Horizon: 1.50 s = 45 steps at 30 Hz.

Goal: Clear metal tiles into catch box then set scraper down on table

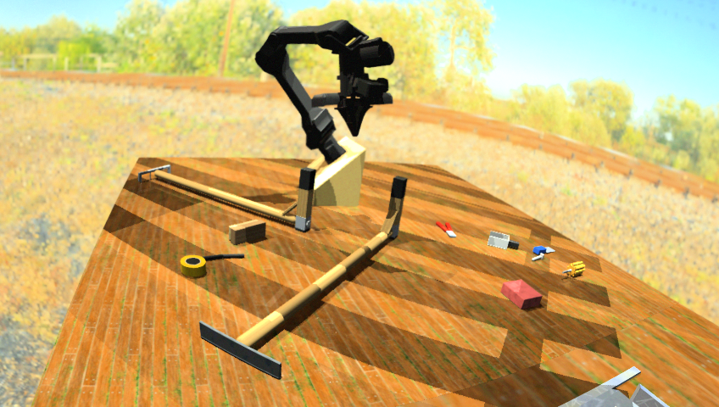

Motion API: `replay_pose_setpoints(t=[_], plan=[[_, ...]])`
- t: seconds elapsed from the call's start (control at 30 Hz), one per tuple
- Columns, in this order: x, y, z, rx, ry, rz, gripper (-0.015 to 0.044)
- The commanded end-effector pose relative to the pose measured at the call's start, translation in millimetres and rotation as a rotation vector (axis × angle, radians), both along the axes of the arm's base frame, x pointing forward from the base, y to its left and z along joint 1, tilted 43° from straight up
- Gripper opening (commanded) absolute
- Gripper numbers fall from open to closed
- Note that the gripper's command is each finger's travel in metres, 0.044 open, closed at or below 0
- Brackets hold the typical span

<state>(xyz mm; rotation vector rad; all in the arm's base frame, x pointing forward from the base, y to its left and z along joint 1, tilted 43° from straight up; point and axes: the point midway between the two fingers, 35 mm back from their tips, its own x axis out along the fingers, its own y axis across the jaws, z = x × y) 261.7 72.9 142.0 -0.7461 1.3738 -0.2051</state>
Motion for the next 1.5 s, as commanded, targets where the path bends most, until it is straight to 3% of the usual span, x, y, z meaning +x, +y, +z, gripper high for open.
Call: replay_pose_setpoints(t=[0.0,0.43,1.47], plan=[[7,-11,2,-0.015,-0.036,-0.101,0.0],[23,-56,3,-0.084,-0.143,-0.449,0.0],[31,-96,-43,-0.076,-0.146,-0.45,0.0]])
